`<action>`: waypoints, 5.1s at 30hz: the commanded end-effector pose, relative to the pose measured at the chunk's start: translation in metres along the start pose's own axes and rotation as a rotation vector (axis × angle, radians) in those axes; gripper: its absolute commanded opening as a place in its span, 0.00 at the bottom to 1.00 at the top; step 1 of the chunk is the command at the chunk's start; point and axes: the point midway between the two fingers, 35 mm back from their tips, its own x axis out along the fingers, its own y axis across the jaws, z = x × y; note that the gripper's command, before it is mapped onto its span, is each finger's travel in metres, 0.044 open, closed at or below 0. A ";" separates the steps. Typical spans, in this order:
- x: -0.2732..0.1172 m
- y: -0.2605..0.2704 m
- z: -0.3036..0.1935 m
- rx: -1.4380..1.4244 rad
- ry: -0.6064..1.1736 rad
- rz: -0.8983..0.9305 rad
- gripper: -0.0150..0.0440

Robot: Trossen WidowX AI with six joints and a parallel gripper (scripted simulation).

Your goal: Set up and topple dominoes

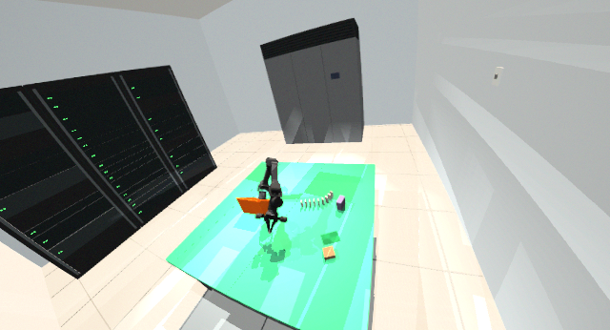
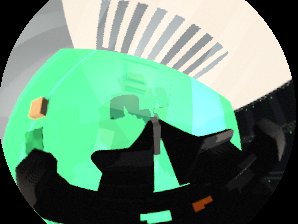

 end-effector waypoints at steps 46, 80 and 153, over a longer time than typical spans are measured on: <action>-0.057 -0.009 -0.041 0.201 -0.724 0.083 0.29; -0.047 -0.002 -0.066 0.241 -0.788 0.113 0.29; 0.013 0.021 -0.058 -0.225 -0.502 -0.044 1.00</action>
